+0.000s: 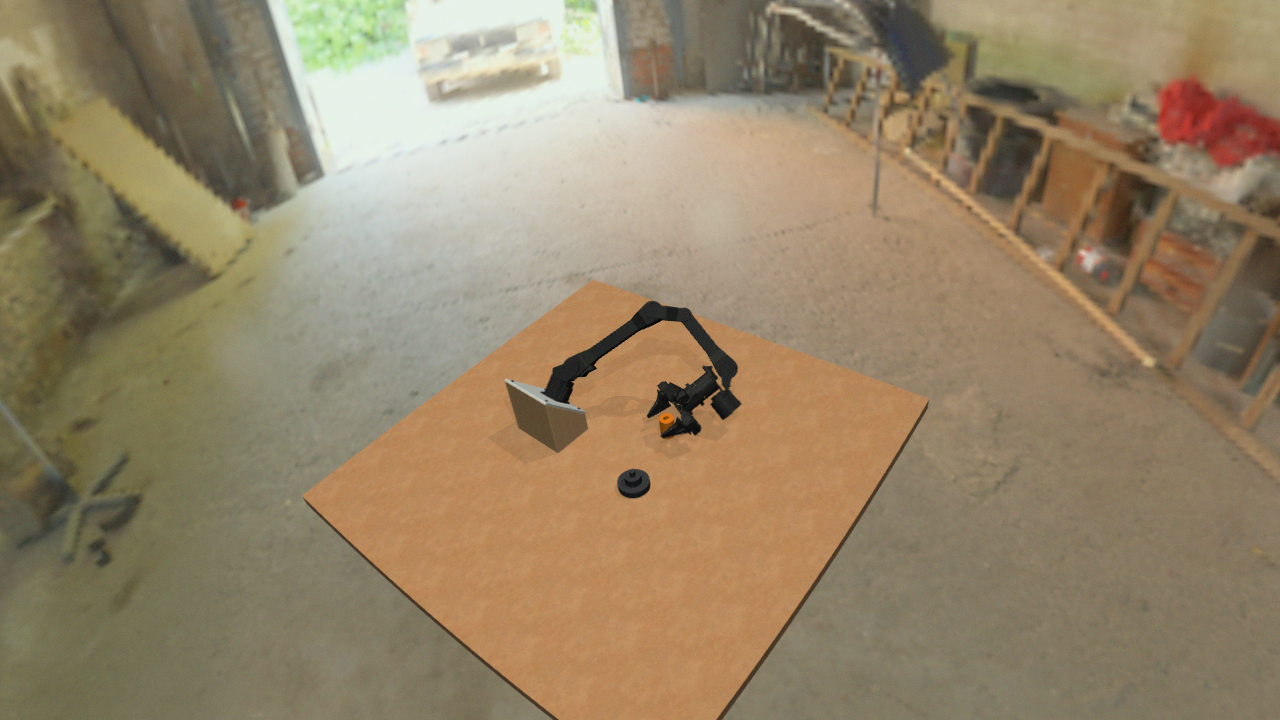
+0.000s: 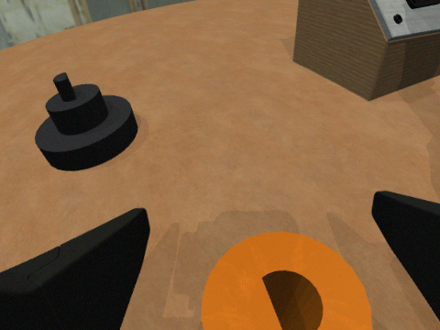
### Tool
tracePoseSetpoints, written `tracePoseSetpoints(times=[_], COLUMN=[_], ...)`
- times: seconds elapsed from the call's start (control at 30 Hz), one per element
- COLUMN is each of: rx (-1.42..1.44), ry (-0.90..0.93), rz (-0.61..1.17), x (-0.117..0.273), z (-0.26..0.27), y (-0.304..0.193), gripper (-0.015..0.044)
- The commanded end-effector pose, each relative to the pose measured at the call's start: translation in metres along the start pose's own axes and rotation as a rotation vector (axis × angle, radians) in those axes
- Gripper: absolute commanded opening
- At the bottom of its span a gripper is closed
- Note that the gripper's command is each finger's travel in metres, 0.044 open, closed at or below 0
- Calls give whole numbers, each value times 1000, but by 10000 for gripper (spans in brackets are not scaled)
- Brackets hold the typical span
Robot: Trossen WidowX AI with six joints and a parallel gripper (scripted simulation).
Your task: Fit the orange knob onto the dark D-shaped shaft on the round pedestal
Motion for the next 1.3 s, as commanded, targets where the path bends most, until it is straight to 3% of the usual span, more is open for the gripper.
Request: tracePoseSetpoints(times=[0.0,0.1,0.27,0.5,0.97,1.27], rx=[0,-7,-21,-17,-2,732], ry=[-1,-47,-101,69,86,534], rz=[-1,121,558,1092,1104,1004], x=[0,1,2,-2,-2,-2], z=[0,4,6,-10,-11,-11], y=[0,21,88,164,166,166], gripper=[440,440,440,440,440,440])
Point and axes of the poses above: the point midway between the two fingers, 35 mm back from their tips, its own x axis back along the fingers, its own z axis across the jaws, y = z × x, the point moved 9 cm from there along x, back along the fingers, and after that the axes turned 4 degrees about x, right-handed, at the moved point
